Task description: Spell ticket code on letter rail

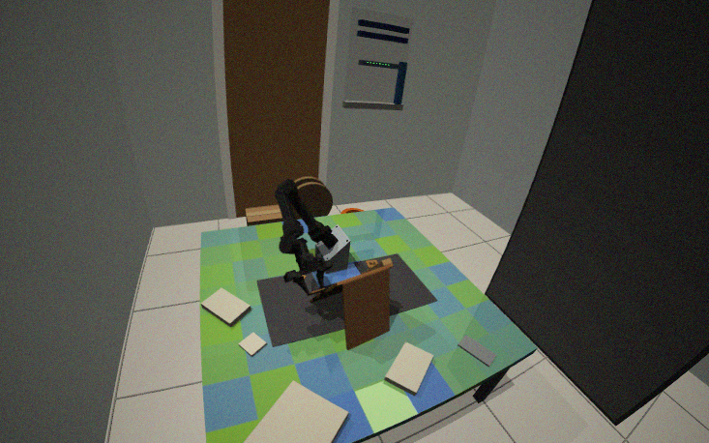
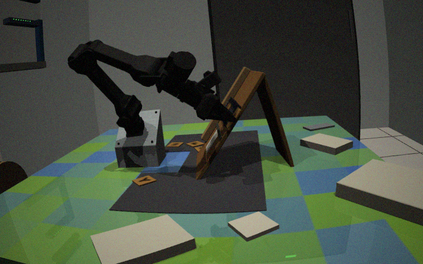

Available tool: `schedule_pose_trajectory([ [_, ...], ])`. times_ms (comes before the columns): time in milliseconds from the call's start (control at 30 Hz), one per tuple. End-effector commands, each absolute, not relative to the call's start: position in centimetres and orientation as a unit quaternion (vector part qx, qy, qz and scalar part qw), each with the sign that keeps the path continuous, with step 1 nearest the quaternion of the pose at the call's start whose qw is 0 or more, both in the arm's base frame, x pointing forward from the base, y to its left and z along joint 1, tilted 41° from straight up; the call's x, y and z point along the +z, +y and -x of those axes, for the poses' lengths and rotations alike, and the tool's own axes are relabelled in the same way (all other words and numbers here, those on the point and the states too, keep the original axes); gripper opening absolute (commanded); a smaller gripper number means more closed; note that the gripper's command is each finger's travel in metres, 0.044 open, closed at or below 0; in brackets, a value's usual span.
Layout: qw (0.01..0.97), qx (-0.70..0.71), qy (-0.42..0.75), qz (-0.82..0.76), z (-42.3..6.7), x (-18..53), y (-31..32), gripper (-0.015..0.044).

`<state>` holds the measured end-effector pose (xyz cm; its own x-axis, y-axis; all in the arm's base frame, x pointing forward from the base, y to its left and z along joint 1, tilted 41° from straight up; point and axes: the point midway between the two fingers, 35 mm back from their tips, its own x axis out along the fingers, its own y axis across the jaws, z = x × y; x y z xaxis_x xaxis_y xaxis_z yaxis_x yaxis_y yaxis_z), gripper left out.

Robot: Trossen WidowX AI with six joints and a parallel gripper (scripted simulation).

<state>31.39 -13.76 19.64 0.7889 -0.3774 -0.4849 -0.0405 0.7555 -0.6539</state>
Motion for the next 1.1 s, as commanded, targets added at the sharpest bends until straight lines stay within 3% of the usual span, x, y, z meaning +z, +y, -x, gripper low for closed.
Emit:
schedule_pose_trajectory([
  [0,0.884,-0.097,0.313,0.335,-31.3,19.3,-13.6,0.0000],
  [1067,0.884,-0.096,0.313,0.334,-31.3,18.2,-12.4,0.0000],
])
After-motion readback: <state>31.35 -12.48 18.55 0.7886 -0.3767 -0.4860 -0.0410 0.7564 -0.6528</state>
